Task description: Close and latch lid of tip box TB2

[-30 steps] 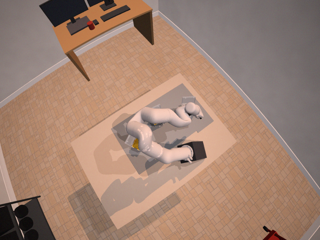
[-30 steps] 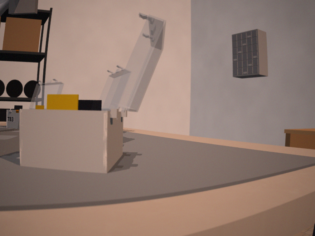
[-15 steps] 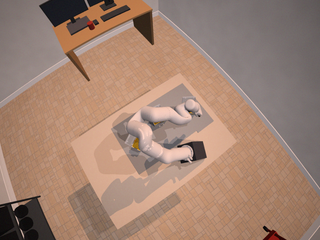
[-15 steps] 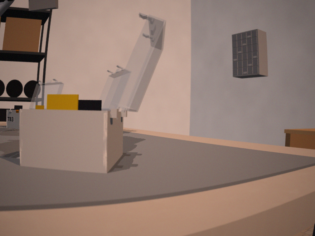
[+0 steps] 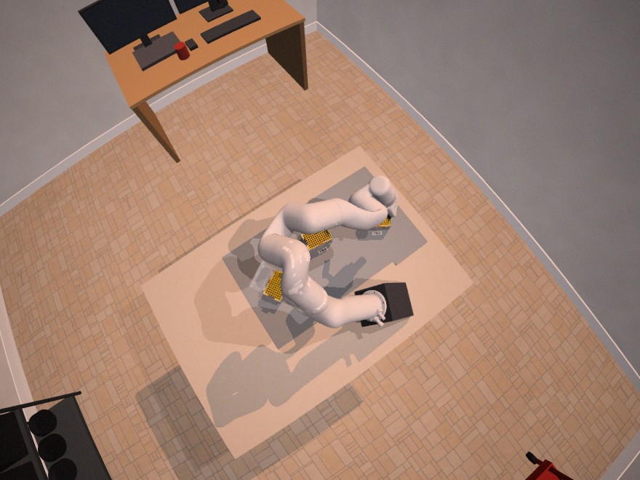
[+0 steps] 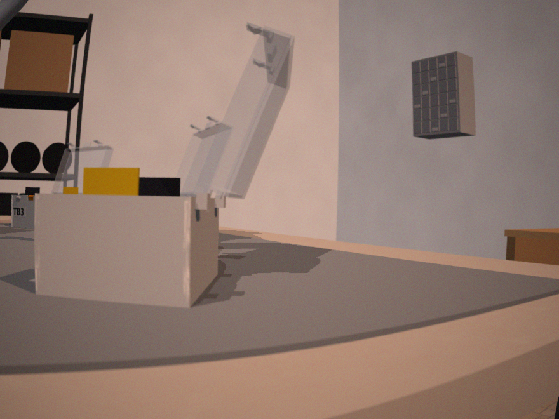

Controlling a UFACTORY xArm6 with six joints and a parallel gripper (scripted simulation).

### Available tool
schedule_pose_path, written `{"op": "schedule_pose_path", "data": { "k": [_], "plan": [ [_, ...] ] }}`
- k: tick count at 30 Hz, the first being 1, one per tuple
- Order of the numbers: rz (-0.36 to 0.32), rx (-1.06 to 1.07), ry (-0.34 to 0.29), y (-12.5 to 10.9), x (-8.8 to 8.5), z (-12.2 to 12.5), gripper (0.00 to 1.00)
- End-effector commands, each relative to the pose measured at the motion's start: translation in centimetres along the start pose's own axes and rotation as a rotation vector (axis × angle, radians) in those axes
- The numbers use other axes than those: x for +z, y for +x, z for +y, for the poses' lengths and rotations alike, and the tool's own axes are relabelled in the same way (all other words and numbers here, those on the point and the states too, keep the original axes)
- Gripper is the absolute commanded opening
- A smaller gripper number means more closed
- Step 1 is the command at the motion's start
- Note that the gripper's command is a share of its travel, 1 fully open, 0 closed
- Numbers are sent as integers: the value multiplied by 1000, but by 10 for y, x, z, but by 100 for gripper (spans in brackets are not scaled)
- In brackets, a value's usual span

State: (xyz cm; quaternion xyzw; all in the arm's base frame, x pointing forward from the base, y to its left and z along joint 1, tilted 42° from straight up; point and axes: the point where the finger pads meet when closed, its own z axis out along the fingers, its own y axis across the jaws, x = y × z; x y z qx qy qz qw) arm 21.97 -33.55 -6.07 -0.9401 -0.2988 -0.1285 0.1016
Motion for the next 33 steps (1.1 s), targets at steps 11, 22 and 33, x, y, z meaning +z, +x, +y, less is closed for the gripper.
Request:
{"op": "schedule_pose_path", "data": {
  "k": [11,22,33],
  "plan": [
    [63,445,168,30,-7,63,0],
    [114,732,240,50,-12,103,0],
    [177,1083,327,71,-17,144,0]
  ]
}}
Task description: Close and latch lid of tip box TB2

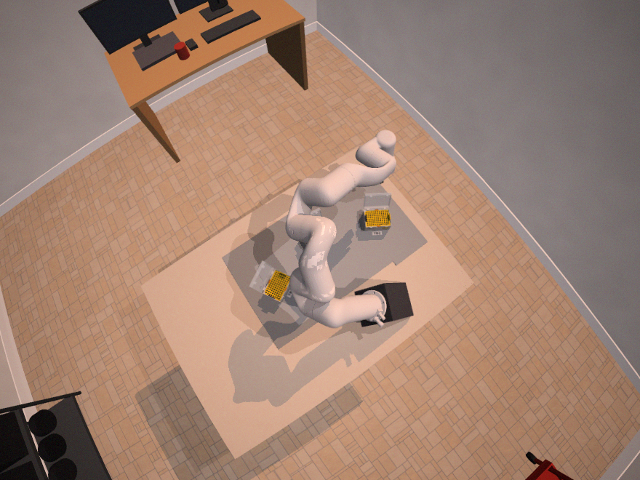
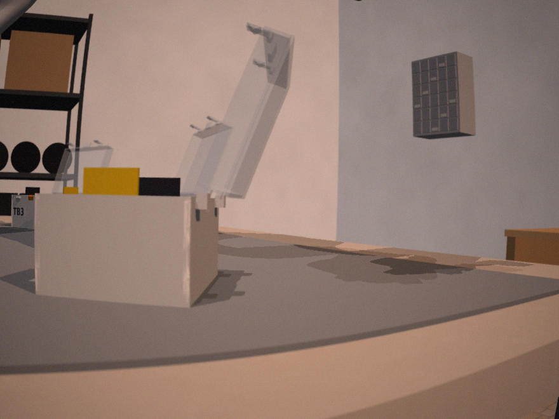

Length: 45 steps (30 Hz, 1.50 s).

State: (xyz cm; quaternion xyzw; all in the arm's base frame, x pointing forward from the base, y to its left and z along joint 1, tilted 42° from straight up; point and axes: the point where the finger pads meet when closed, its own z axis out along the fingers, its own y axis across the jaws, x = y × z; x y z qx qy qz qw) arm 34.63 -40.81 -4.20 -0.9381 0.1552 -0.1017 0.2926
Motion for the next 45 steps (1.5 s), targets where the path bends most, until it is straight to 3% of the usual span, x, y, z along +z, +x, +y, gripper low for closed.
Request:
{"op": "schedule_pose_path", "data": {
  "k": [1,9,26,45],
  "plan": [
    [14,172,58,14,-3,3,0],
    [49,347,103,14,-3,3,0],
    [49,347,103,14,-3,3,0],
    [49,347,103,16,25,1,0]
  ]
}}
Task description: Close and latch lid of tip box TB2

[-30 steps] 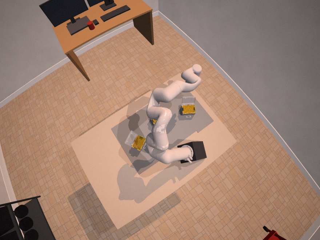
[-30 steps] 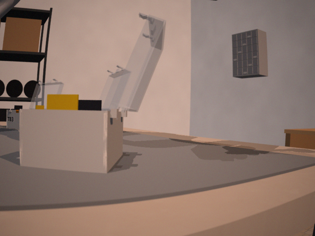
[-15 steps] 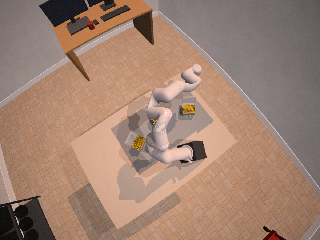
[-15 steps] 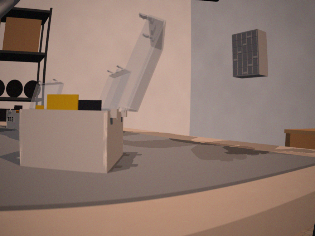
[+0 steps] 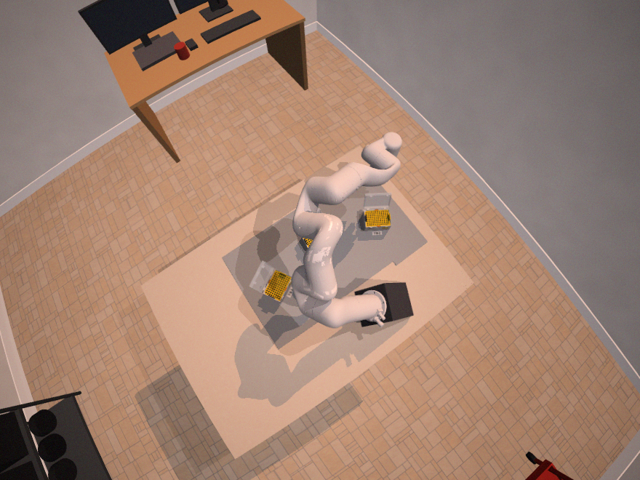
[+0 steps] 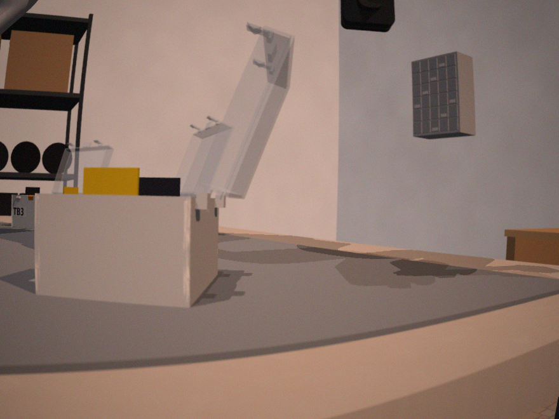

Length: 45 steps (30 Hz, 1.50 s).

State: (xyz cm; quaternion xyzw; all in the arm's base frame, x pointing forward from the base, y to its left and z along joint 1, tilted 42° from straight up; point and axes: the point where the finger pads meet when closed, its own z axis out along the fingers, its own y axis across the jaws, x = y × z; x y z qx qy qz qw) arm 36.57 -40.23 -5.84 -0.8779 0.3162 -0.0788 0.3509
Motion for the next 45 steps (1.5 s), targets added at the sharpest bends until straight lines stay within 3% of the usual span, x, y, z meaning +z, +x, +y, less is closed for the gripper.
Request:
{"op": "schedule_pose_path", "data": {
  "k": [1,26,45],
  "plan": [
    [4,-1,-2,1,5,0,0],
    [4,-1,-1,1,43,0,0],
    [4,-1,-1,-7,42,0,0]
  ]
}}
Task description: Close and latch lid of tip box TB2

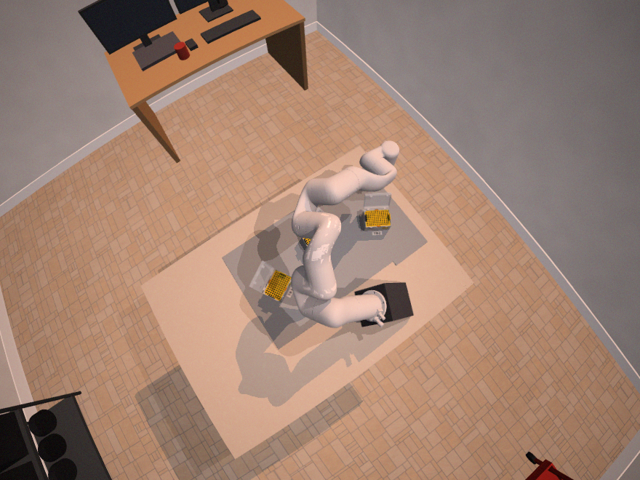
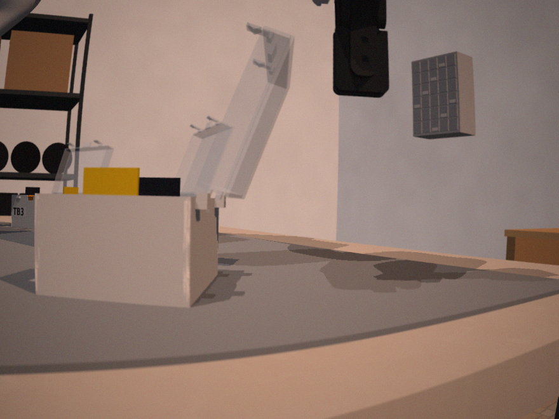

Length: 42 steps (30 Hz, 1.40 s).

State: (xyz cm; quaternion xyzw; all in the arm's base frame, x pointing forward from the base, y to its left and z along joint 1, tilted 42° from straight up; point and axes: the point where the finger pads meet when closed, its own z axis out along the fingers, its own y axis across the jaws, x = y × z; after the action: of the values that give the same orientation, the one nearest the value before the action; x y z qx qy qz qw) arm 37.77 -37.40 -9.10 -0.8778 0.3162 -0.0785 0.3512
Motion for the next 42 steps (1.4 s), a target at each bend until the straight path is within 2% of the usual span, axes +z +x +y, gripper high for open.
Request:
{"op": "schedule_pose_path", "data": {
  "k": [1,42],
  "plan": [
    [4,-1,-2,-2,-3,0,0],
    [4,-1,-2,-51,-9,0,0]
  ]
}}
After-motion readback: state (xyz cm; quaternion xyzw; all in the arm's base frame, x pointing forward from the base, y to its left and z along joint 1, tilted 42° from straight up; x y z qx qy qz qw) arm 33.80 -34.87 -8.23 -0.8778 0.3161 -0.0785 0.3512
